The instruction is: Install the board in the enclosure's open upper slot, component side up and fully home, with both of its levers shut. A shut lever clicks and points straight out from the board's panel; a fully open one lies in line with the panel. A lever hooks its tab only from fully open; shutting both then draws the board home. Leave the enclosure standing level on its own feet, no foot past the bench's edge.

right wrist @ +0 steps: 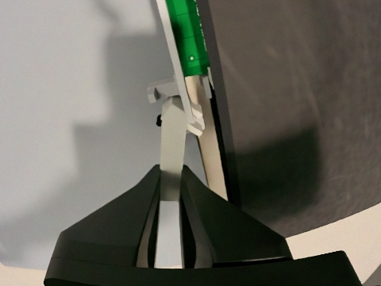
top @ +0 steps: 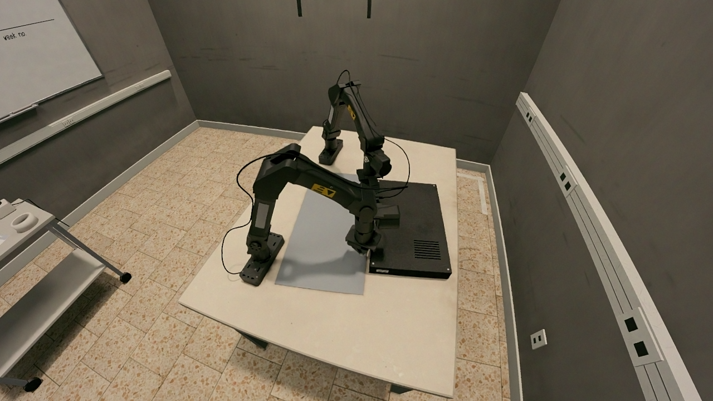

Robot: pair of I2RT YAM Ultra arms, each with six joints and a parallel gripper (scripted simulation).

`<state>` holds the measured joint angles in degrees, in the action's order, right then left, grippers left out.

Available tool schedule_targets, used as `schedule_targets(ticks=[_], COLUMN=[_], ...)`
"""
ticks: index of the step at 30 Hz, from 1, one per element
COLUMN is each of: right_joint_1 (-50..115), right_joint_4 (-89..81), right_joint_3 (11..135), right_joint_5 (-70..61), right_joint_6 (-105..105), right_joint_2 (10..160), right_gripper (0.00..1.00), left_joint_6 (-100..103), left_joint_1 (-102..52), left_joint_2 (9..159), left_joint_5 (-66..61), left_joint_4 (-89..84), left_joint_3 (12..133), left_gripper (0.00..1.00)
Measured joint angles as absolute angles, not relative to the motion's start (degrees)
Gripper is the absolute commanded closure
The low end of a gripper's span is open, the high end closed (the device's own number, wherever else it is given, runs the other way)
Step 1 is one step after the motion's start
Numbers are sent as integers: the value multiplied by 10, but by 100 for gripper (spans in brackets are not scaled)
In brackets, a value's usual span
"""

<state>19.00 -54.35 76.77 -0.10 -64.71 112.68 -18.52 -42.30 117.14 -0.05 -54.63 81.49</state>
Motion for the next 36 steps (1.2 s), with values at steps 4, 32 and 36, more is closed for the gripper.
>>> schedule_targets(ticks=[4,32,36], right_joint_1=[190,199,200], right_joint_4=[-542,-536,-536], right_joint_3=[766,748,748], right_joint_5=[-2,-1,-2], right_joint_6=[-632,-477,-466], right_joint_2=[1126,1113,1113], right_gripper=[97,97,97], left_joint_6=[-168,-16,-5], left_joint_1=[-423,-433,-433], left_joint_2=[1171,1171,1171], left_joint_5=[-1,-1,-1], left_joint_4=[-546,-546,-546], left_joint_3=[815,815,815], left_gripper=[97,97,97])
